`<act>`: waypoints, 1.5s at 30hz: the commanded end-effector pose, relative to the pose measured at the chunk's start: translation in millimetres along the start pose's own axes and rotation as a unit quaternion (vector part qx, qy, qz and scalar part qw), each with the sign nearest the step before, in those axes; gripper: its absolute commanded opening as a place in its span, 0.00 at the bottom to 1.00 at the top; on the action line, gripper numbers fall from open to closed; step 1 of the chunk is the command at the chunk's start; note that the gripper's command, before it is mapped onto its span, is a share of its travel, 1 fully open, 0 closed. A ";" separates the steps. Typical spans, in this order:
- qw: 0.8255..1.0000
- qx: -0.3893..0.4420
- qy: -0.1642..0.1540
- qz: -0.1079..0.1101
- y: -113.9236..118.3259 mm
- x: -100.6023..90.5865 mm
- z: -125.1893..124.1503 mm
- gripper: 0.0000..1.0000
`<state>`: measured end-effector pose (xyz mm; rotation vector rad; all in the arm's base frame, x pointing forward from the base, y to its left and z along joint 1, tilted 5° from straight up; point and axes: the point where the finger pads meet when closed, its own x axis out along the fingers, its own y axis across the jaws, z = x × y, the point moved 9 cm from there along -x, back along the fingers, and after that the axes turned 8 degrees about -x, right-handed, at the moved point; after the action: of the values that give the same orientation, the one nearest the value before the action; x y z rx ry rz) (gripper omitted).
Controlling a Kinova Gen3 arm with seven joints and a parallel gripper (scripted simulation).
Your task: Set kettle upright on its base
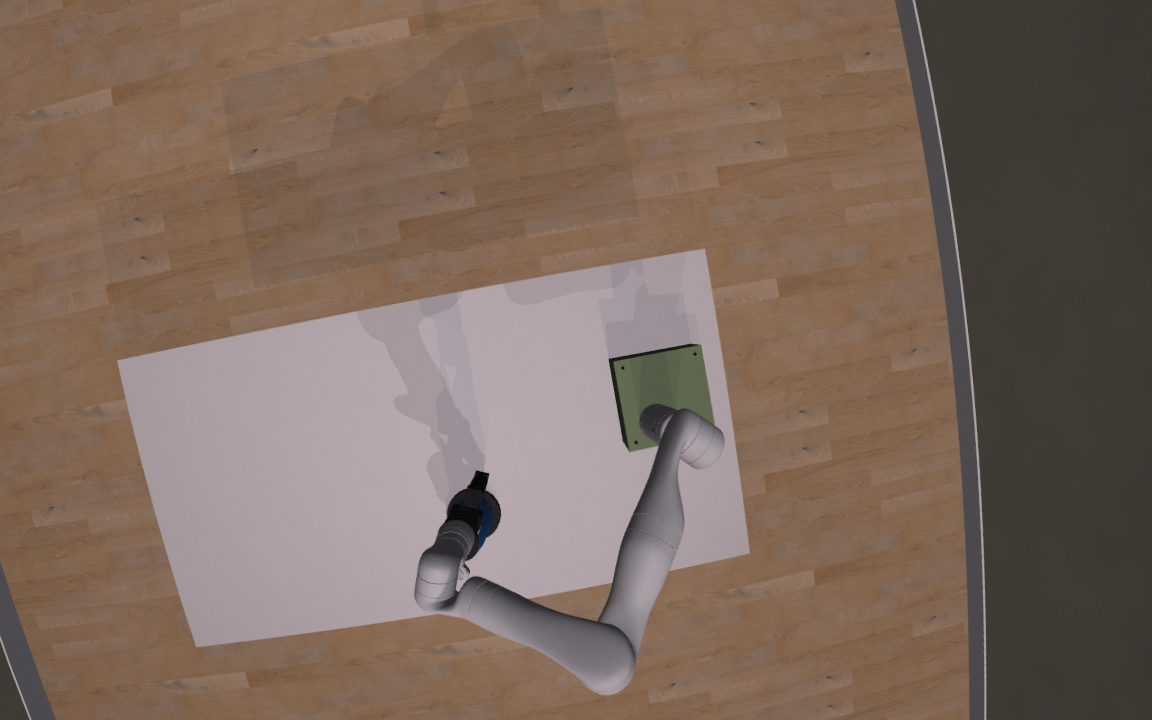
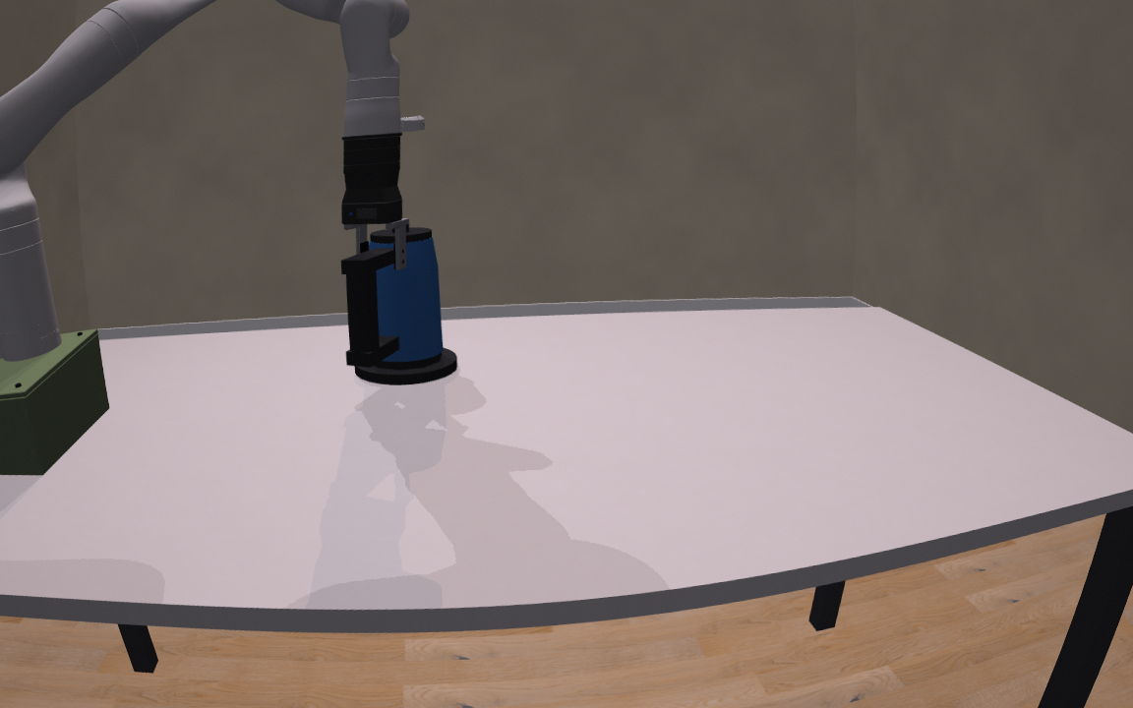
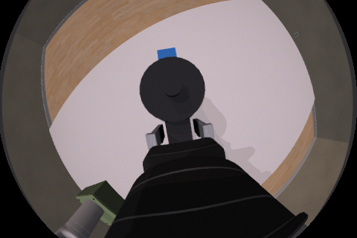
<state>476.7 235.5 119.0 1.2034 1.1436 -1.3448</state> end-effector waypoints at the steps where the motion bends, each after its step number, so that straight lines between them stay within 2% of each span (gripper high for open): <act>1: 1.000 0.000 0.001 0.001 0.3 -1.0 -0.2 1.00; 17: 1.000 0.000 0.001 0.001 0.3 -1.2 -0.2 1.00; 24: 1.000 0.000 0.001 0.001 0.3 -8.1 -0.2 1.00; 29: 1.000 0.000 0.001 0.001 0.3 -29.3 -0.1 1.00; 36: 1.000 0.000 0.001 0.001 0.2 -77.4 -0.1 1.00; 38: 1.000 0.000 0.001 0.001 0.2 -77.4 -0.1 1.00; 45: 1.000 0.000 0.001 0.001 0.2 -126.1 0.0 1.00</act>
<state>479.4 239.6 227.5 1.1905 1.1393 -1.3683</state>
